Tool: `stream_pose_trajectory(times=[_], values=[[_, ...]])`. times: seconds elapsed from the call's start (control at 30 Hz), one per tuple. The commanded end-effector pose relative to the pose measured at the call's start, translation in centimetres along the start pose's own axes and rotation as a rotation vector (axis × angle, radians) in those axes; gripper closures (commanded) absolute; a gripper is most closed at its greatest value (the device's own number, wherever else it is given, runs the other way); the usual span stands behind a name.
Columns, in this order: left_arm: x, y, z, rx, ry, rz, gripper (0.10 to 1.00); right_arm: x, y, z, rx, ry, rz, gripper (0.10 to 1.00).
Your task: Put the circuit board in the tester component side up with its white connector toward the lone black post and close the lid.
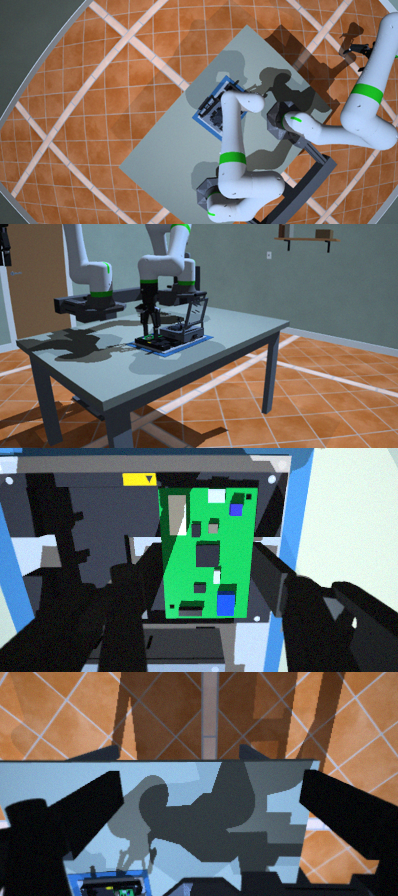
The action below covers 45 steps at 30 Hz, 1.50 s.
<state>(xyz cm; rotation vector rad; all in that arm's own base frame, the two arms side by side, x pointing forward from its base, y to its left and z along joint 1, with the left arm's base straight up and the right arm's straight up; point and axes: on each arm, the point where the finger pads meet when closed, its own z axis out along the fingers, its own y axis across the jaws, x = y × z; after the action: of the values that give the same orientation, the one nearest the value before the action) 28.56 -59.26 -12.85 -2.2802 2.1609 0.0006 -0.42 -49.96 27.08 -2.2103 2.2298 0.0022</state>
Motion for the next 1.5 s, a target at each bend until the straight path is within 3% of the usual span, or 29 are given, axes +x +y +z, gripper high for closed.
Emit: stream_pose_trajectory(times=[0.0,1.47], values=[[0.1,0.0,-0.3,0.001,0.002,0.000,0.588,0.0,0.0,-0.1,0.000,0.002,0.000,0.098],[0.1,0.0,-2.5,0.001,0.002,0.000,0.588,0.0,0.0,-0.1,0.000,0.002,0.000,0.098]])
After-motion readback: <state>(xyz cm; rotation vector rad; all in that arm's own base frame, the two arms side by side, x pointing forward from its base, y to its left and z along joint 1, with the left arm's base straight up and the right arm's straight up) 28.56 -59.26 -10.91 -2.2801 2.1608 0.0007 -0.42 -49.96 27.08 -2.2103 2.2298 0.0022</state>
